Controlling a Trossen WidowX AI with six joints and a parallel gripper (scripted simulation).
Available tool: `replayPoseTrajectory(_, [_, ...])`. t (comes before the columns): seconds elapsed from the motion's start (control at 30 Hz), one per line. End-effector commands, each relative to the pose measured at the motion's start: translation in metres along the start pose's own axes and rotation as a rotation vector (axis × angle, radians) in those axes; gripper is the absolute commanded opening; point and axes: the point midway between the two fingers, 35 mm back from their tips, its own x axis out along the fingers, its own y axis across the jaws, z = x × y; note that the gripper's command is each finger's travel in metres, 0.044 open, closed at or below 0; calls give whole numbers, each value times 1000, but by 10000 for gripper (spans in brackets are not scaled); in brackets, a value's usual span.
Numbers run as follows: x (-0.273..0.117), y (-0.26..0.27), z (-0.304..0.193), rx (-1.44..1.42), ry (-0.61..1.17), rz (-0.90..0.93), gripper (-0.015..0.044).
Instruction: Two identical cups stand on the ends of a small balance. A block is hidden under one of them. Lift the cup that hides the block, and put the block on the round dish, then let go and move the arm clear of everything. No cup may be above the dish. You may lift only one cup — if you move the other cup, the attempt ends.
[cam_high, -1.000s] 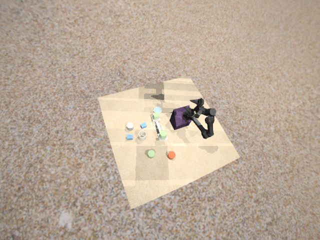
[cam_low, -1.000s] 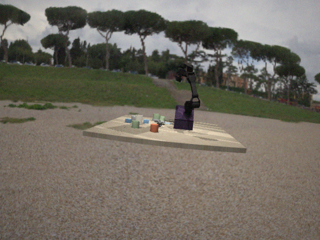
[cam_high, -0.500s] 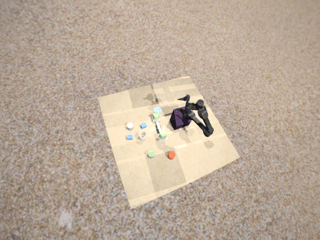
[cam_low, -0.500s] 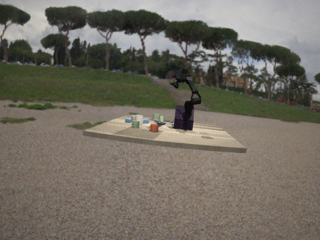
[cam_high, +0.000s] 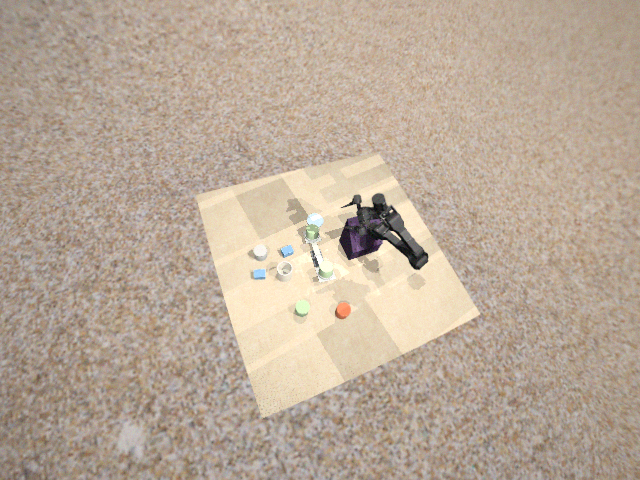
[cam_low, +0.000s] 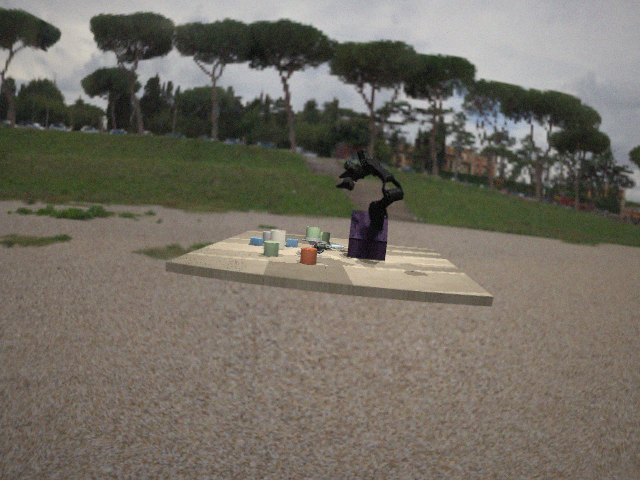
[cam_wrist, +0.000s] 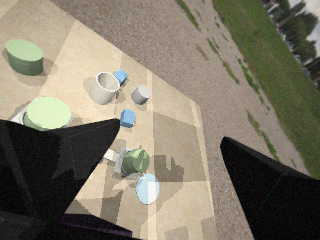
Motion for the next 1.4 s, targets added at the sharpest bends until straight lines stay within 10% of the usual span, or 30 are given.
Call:
replayPoseTrajectory(0.0, [12, 13, -18, 87, 35, 76, 440])
replayPoseTrajectory(0.67, [43, 79, -97, 482, 239, 362, 440])
replayPoseTrajectory(1.37, [95, 45, -89, -117, 359, 559, 440])
